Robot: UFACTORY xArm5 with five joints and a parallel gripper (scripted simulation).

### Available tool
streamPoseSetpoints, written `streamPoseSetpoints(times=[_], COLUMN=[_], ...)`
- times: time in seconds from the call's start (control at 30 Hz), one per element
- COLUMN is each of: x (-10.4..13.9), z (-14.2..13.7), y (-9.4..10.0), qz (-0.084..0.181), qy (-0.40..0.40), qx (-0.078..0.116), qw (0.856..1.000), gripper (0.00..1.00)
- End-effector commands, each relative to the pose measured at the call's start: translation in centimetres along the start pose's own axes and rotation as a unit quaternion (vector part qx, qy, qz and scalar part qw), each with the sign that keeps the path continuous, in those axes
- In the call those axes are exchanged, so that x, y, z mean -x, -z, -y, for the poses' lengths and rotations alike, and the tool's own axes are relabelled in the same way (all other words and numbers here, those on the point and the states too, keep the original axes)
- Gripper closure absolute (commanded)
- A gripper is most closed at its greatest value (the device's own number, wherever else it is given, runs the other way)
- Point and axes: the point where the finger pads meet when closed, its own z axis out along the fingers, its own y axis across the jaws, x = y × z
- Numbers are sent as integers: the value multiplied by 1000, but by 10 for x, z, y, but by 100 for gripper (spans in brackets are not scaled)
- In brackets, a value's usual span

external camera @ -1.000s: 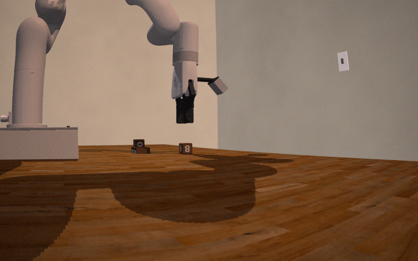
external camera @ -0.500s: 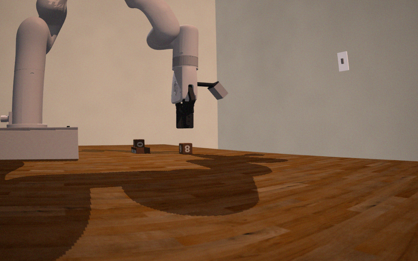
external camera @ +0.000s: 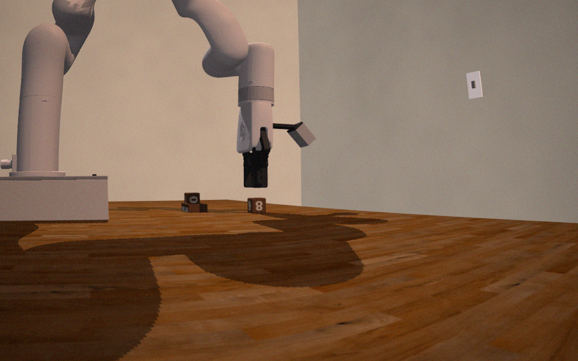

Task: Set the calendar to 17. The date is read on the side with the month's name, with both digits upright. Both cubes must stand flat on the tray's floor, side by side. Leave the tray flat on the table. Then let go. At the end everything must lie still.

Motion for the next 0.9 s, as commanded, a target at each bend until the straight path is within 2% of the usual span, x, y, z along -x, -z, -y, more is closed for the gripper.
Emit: streamPoseSetpoints(times=[0.0, 0.87], x=[-2, -2], z=[0, 0], y=[-6, -13], qz=[-2, -2], qy=[0, 0], qx=[0, 0], qw=[1000, 1000], gripper=[53, 53])
